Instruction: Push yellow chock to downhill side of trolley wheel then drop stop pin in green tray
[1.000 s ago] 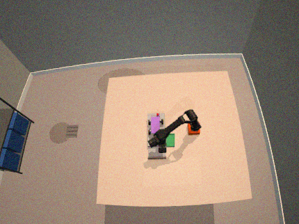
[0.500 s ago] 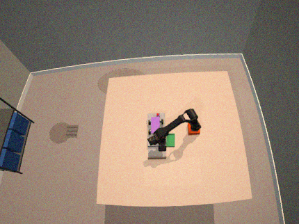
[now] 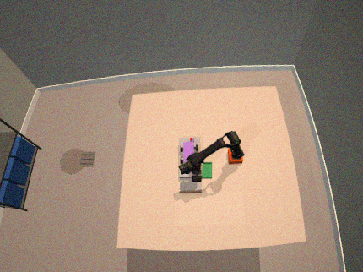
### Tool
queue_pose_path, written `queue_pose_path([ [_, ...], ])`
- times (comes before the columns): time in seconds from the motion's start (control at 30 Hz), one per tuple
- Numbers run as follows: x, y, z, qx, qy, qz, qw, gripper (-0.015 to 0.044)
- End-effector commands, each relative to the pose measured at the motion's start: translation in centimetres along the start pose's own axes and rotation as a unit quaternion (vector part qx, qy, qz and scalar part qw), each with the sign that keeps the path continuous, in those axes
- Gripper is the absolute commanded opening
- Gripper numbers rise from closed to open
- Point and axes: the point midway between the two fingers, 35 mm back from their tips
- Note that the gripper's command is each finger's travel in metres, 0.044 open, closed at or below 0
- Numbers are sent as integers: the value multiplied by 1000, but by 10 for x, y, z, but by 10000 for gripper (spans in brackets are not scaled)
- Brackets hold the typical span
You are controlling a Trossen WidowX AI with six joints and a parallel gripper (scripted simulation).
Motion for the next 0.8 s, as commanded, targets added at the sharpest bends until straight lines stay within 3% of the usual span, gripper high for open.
queue_pose_path([
  [0.0,0,0,-5,3,2,1,1000,0],
  [0.4,-1,0,-3,-1,1,0,1000,0],
  [0.63,-1,0,-3,-1,1,0,1000,184],
  [0.77,-1,1,-3,0,1,0,1000,190],
])
Point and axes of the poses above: the point midway between the two fingers, 35 mm back from their tips, its own y axis back along the fingers, its own z axis across the jaws, x = y × z, and after that the axes turned 9 degrees about -y, right-handed
